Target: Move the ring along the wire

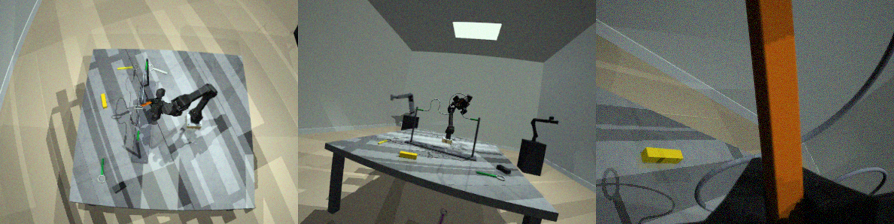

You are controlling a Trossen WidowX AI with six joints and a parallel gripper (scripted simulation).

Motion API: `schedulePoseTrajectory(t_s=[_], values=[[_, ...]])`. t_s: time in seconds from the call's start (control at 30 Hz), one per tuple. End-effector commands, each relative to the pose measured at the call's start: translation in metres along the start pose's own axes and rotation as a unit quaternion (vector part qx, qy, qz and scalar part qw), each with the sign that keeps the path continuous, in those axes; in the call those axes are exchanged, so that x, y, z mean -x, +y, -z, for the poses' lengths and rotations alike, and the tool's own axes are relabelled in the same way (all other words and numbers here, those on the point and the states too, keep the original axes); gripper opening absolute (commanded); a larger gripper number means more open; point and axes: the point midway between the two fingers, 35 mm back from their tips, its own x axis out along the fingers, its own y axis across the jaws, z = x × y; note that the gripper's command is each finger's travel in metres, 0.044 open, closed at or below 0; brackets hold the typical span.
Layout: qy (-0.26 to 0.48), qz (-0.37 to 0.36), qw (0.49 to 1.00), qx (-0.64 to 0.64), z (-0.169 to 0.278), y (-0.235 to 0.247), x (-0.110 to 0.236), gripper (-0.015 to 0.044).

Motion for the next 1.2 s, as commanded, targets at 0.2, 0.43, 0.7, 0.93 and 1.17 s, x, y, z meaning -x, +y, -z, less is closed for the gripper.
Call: schedulePoseTrajectory(t_s=[0.2,0.43,0.7,0.93,1.17], values=[[-0.006,0.031,0.998,0.055,0.002,-0.004,0.000,-0.0150],[-0.011,0.051,0.994,0.093,0.001,-0.007,0.000,-0.0150],[-0.016,0.074,0.988,0.137,0.000,-0.010,0.000,-0.0150],[-0.021,0.095,0.980,0.174,0.000,-0.012,0.000,-0.0150],[-0.025,0.115,0.970,0.212,-0.001,-0.015,0.000,-0.0150]])
